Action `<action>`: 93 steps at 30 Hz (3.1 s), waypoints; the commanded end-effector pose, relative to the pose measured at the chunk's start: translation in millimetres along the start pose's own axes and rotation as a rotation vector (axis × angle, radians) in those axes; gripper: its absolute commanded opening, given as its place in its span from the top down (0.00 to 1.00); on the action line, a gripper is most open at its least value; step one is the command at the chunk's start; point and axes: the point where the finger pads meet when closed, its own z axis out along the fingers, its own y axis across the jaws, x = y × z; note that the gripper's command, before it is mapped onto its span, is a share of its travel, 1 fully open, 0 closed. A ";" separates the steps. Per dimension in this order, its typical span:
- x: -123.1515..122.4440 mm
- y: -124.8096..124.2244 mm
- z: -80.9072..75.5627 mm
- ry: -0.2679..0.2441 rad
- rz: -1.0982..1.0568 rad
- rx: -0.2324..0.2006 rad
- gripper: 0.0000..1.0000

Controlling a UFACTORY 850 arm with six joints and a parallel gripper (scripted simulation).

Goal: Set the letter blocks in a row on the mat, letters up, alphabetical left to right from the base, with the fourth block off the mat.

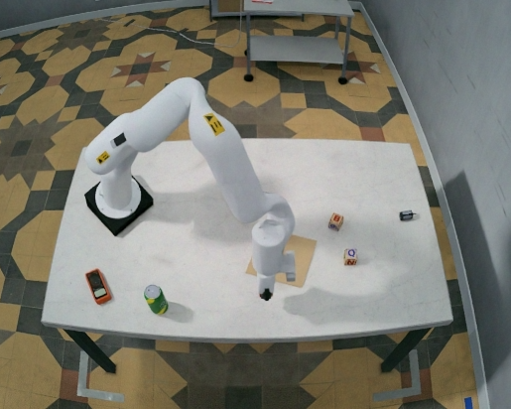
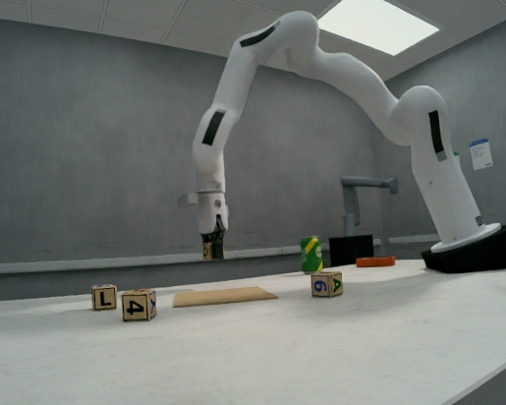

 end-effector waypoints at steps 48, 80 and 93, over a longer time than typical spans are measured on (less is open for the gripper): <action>0.8 1.0 70.0 0.002 0.000 -0.001 0.56; 0.8 1.0 73.9 0.002 0.000 -0.001 0.56; 0.8 1.0 73.9 0.002 0.000 -0.001 0.56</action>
